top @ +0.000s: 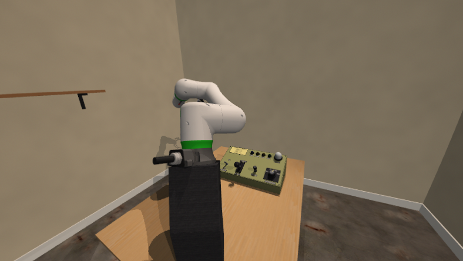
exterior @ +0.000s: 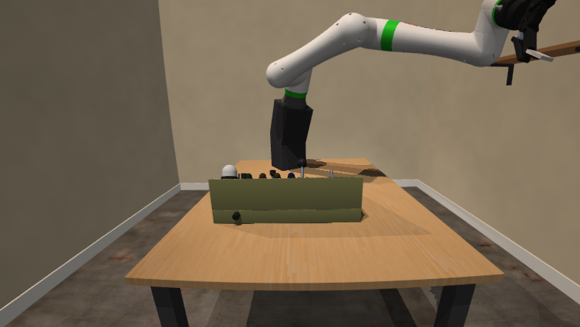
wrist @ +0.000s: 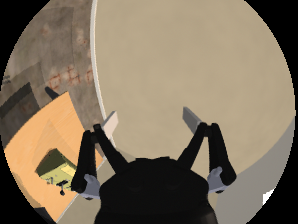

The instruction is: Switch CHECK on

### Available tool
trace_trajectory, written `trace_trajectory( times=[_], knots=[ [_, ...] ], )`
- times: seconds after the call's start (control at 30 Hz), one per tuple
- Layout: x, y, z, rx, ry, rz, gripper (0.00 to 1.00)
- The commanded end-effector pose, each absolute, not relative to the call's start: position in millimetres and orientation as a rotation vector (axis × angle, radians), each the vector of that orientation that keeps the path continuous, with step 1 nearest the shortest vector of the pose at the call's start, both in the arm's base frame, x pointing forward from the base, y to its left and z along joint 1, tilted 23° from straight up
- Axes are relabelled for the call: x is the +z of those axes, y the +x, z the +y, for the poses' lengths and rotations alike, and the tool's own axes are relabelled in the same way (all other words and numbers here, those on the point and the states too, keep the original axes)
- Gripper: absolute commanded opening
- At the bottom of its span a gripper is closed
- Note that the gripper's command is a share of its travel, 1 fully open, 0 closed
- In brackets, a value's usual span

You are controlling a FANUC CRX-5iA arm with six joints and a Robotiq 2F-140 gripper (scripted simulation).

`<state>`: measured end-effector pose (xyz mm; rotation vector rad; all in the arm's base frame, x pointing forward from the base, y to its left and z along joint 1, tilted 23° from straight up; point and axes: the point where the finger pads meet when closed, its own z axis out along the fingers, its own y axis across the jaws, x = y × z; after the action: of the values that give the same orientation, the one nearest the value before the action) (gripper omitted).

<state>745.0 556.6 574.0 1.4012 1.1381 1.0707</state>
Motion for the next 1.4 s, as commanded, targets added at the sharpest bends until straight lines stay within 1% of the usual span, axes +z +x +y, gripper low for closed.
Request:
trace_trajectory(
  times=[0.0,0.03,0.1,0.6,0.63,0.97,1.03,1.37],
  knots=[
    [574.5,744.9,556.5,1.071,1.401,1.138,1.0],
    [574.5,744.9,556.5,1.071,1.401,1.138,1.0],
    [563.8,723.0,548.6,1.128,1.493,1.051,1.0],
    [563.8,723.0,548.6,1.128,1.493,1.051,1.0],
    [556.4,711.0,543.1,1.155,1.54,1.007,1.0],
    [556.4,711.0,543.1,1.155,1.54,1.007,1.0],
    [537.8,685.2,529.2,1.208,1.635,0.919,1.0],
    [537.8,685.2,529.2,1.208,1.635,0.919,1.0]
  ],
)
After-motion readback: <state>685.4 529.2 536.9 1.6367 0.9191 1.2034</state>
